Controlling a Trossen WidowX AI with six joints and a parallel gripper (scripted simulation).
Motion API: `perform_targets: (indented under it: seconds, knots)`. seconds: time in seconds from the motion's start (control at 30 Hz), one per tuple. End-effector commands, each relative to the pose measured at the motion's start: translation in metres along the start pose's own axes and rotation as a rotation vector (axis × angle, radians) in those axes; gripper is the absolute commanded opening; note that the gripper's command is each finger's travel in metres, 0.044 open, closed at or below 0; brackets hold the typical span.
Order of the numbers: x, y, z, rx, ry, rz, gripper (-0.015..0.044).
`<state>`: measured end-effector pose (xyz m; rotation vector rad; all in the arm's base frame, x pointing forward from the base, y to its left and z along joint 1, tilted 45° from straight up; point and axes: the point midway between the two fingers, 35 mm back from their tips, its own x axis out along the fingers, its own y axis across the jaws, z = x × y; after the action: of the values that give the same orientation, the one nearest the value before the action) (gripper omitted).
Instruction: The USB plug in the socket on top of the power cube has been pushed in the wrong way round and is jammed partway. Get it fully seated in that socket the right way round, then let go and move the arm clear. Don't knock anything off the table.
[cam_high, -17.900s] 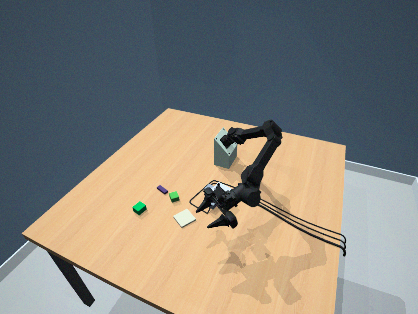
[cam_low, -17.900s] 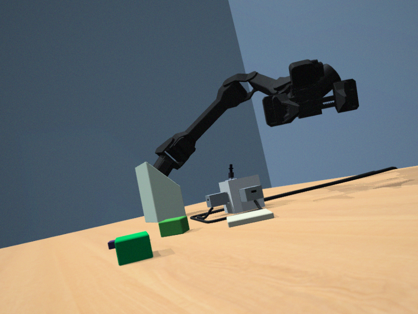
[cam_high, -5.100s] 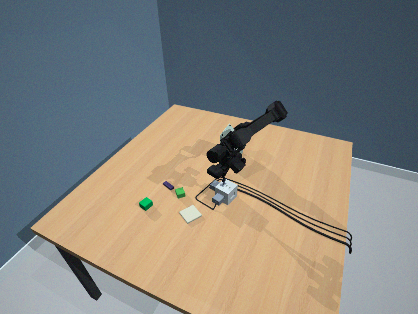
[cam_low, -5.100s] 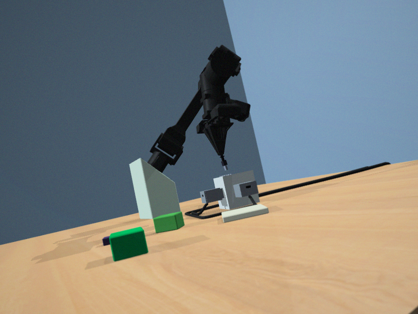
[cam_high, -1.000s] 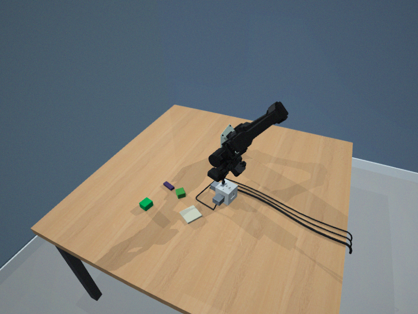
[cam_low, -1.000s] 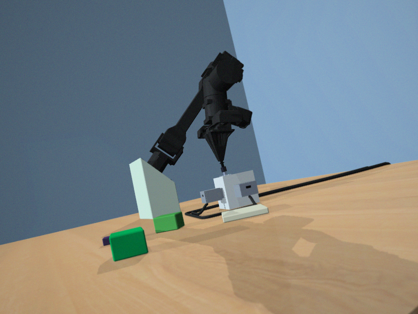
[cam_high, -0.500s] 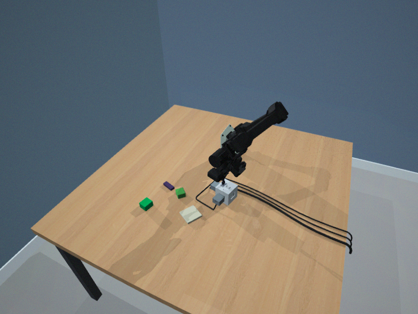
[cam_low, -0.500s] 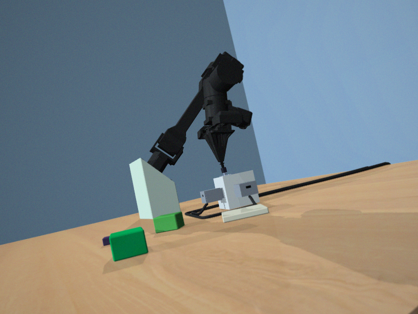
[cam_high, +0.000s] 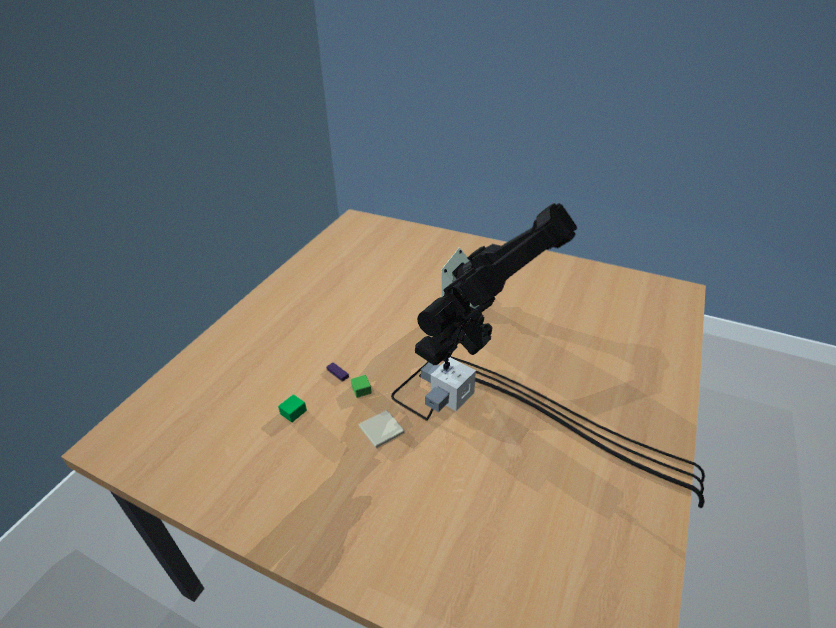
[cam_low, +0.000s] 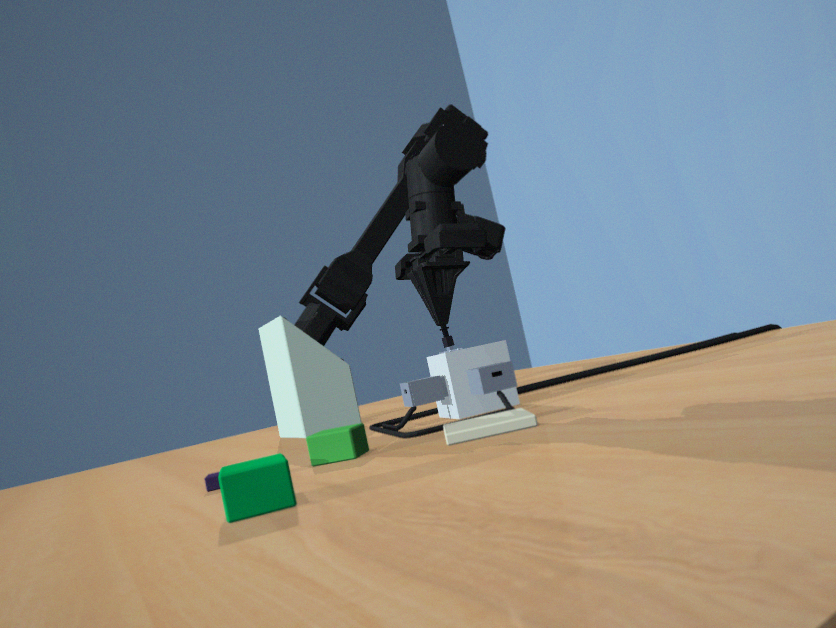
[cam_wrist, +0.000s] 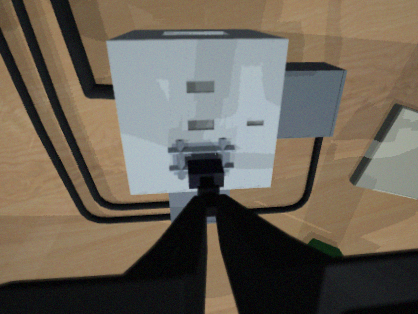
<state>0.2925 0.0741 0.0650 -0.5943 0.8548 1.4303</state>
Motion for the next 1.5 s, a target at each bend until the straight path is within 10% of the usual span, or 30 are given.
perform_targets:
  seconds: [0.0, 1.47]
  knots:
    - [0.0017, 0.0007, 0.0000, 0.004, -0.001, 0.003, 0.0000]
    - [0.0069, 0.0008, 0.0008, 0.004, -0.001, 0.003, 0.0000]
